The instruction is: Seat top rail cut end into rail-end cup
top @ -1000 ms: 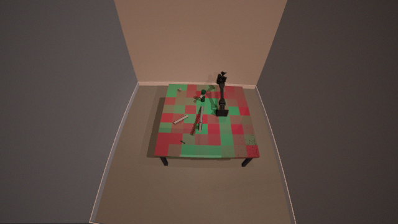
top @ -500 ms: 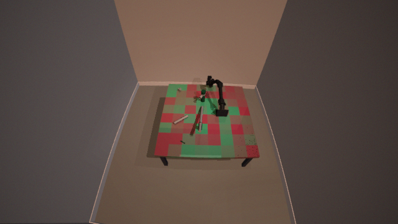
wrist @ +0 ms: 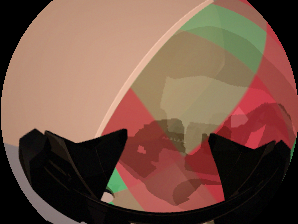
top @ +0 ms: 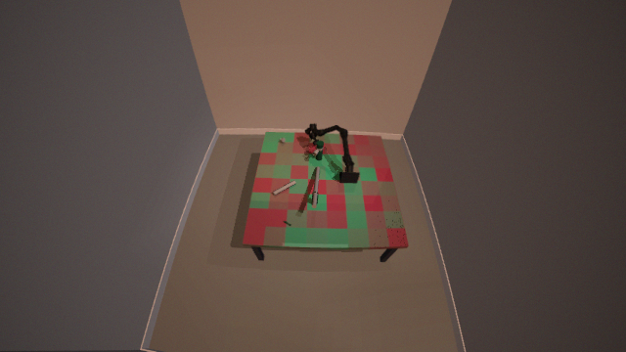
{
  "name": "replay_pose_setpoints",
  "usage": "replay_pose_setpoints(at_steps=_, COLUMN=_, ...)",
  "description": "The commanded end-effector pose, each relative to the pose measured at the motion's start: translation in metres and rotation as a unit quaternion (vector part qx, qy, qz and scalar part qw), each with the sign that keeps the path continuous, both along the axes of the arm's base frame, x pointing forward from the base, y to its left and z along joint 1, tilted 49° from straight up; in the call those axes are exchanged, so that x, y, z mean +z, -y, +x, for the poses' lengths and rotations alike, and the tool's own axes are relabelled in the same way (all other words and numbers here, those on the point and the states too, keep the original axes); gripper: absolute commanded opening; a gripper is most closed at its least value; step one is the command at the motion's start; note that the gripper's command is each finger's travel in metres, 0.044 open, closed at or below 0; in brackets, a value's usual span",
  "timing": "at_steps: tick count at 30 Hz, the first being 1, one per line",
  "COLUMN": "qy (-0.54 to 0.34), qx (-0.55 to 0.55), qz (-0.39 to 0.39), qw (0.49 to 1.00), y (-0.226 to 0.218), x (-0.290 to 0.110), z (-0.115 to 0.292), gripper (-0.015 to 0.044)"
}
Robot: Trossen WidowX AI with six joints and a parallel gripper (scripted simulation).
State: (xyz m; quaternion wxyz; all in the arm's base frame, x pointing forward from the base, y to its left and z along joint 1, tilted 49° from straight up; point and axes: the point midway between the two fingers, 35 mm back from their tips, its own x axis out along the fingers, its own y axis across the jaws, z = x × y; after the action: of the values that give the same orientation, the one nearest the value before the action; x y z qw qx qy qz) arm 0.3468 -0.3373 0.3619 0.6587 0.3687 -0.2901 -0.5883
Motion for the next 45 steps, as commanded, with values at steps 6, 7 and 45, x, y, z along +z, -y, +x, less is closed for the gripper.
replay_pose_setpoints(at_steps=6, qy=-0.188, qx=0.146, qz=0.057, qw=0.970, y=-0.119, x=-0.077, z=0.071, gripper=0.0440)
replay_pose_setpoints(at_steps=7, qy=-0.210, qx=0.163, qz=0.060, qw=0.962, y=-0.135, x=-0.085, z=0.075, gripper=0.0440)
replay_pose_setpoints(at_steps=45, qy=-0.822, qx=0.378, qz=-0.237, qw=0.355, y=-0.451, x=-0.233, z=-0.084, gripper=0.0440)
